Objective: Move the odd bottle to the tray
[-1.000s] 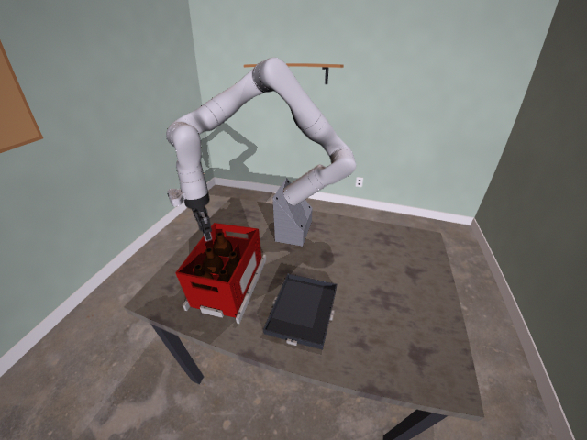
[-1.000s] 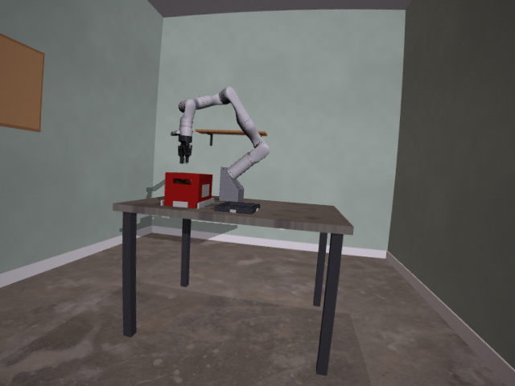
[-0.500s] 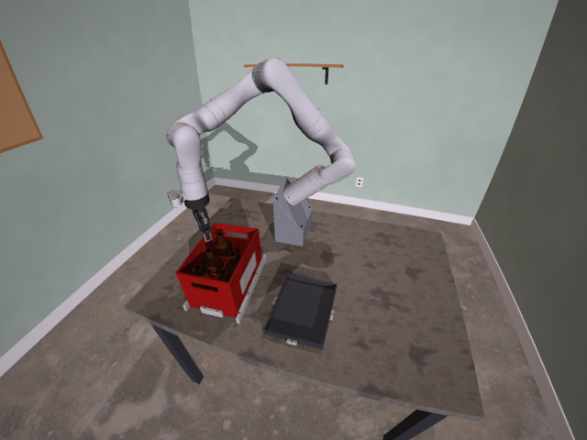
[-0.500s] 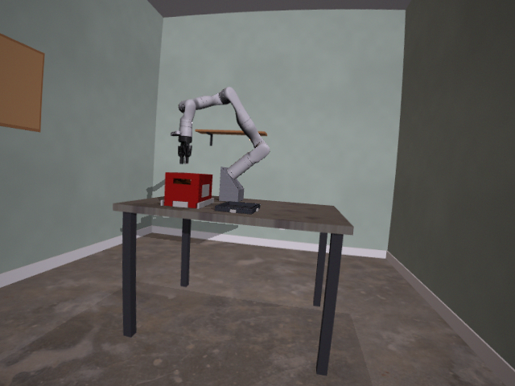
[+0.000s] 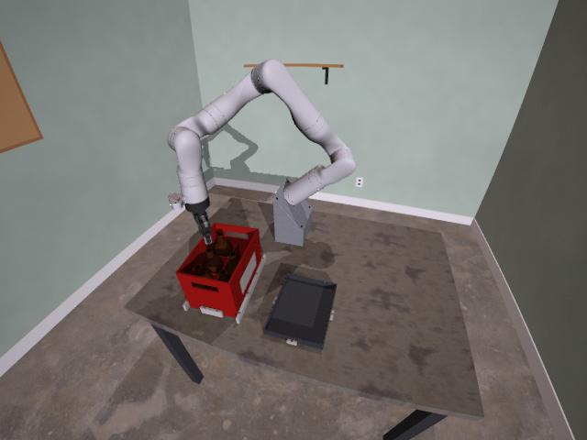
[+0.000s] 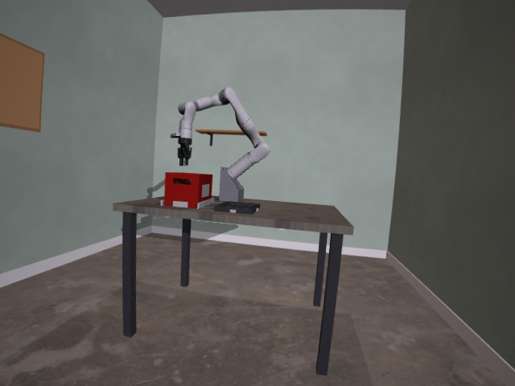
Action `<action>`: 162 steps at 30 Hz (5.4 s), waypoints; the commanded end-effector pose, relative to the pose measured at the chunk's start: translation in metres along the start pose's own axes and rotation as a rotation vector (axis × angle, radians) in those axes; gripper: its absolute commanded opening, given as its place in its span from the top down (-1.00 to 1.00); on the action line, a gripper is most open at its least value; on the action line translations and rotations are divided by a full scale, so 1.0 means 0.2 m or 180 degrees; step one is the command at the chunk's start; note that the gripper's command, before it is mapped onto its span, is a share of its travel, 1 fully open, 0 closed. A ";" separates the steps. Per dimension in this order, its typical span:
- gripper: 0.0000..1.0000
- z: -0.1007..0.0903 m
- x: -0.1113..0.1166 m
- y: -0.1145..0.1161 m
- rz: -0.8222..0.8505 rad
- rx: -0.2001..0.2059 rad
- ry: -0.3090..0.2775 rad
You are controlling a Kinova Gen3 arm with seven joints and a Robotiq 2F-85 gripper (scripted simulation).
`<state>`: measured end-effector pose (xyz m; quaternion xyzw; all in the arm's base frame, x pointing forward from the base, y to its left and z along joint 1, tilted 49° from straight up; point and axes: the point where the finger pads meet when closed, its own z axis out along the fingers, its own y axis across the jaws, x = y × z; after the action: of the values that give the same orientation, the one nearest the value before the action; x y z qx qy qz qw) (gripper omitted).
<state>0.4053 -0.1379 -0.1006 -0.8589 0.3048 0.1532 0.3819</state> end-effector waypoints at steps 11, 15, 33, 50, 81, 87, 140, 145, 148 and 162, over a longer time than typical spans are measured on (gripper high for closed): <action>-0.27 0.07 0.00 0.00 -0.0001 0.0001 -0.0006; -0.27 0.10 0.00 0.00 -0.0001 0.0001 -0.0006; -0.27 0.15 0.00 0.00 -0.0001 0.0001 -0.0006; -0.27 0.15 0.00 0.00 -0.0001 0.0001 -0.0006; -0.27 0.15 0.01 0.00 -0.0001 0.0001 -0.0006; -0.27 0.15 0.01 0.00 -0.0001 0.0001 -0.0006; -0.27 0.16 0.01 0.00 -0.0001 0.0001 -0.0006; -0.27 0.17 0.01 0.00 -0.0001 0.0001 -0.0006; -0.27 0.18 0.01 0.00 -0.0001 0.0001 -0.0006; -0.27 0.25 0.01 0.00 -0.0001 0.0001 -0.0006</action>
<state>0.4054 -0.1010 -0.1338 -0.8588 0.3044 0.1538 0.3822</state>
